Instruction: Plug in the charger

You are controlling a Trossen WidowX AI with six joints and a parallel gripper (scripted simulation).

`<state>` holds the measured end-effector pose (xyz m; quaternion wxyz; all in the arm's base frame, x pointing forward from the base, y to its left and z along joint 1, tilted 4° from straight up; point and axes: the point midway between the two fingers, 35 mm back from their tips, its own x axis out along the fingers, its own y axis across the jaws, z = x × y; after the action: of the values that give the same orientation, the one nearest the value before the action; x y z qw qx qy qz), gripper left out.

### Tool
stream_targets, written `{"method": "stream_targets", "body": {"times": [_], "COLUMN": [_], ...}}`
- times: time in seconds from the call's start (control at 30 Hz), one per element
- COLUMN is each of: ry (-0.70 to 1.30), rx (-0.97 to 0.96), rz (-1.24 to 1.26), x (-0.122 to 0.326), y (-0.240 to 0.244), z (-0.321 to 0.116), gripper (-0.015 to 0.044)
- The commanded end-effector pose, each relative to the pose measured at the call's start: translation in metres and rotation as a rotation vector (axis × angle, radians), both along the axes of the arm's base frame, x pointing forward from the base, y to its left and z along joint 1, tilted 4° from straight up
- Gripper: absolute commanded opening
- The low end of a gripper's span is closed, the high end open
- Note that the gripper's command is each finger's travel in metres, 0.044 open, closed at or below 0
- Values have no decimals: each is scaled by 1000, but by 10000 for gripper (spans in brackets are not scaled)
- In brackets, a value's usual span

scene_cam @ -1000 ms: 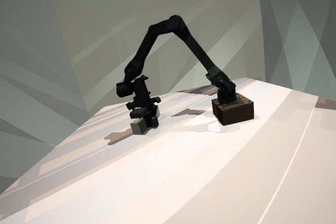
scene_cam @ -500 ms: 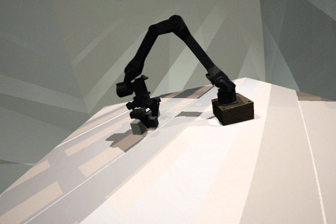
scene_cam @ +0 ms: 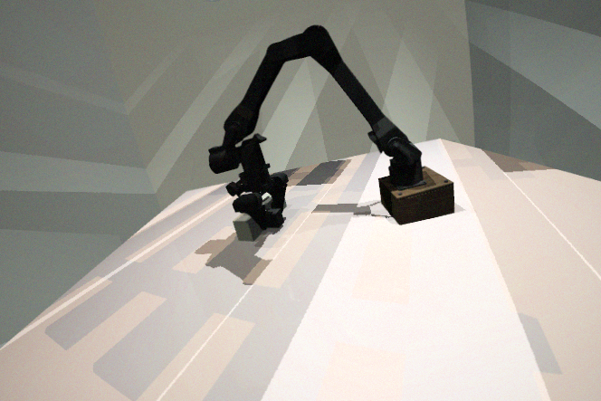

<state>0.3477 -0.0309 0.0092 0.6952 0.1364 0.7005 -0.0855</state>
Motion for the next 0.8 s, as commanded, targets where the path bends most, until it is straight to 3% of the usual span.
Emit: {"method": "stream_targets", "body": {"times": [0.0,0.77], "ry": [-1,-14], "rx": [-1,-3], "rz": [-1,0], "x": [-2,-8], "y": [1,3], "z": [-1,-1], "gripper": [440,440]}}
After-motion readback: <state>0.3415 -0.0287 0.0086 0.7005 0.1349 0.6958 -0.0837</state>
